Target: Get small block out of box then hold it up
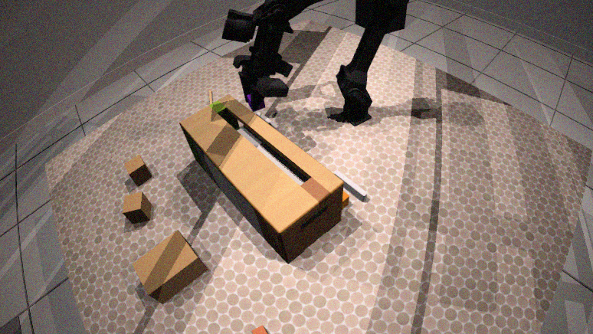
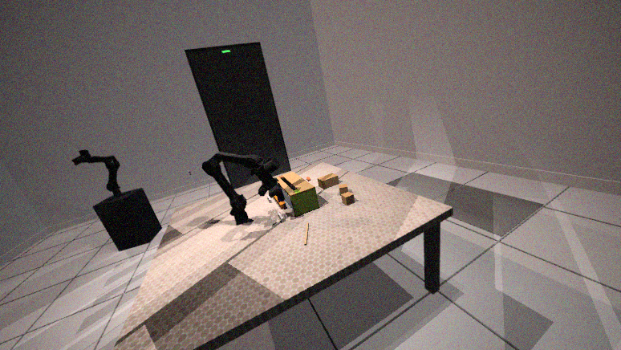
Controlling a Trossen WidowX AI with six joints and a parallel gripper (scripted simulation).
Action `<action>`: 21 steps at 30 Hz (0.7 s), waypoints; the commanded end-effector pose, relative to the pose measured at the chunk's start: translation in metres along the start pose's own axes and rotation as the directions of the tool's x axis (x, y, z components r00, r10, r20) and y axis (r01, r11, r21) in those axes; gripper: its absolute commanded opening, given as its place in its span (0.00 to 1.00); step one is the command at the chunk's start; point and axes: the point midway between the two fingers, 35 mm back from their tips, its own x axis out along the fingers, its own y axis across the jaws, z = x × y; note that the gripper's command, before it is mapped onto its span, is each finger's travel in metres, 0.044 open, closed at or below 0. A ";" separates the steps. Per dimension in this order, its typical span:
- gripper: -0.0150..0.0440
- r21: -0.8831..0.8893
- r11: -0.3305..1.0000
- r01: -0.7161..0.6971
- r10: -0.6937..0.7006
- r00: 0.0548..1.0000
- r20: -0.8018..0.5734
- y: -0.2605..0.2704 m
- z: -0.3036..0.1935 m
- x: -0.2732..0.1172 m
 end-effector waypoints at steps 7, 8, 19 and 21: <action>0.25 0.253 0.962 -0.107 0.124 0.991 -0.055 -0.003 -0.020 -0.056; 0.25 0.274 0.955 -0.113 0.134 0.989 -0.059 -0.003 -0.021 -0.060; 0.25 0.291 0.949 -0.117 0.141 0.988 -0.063 -0.003 -0.022 -0.064; 0.25 0.291 0.949 -0.117 0.141 0.988 -0.063 -0.003 -0.022 -0.064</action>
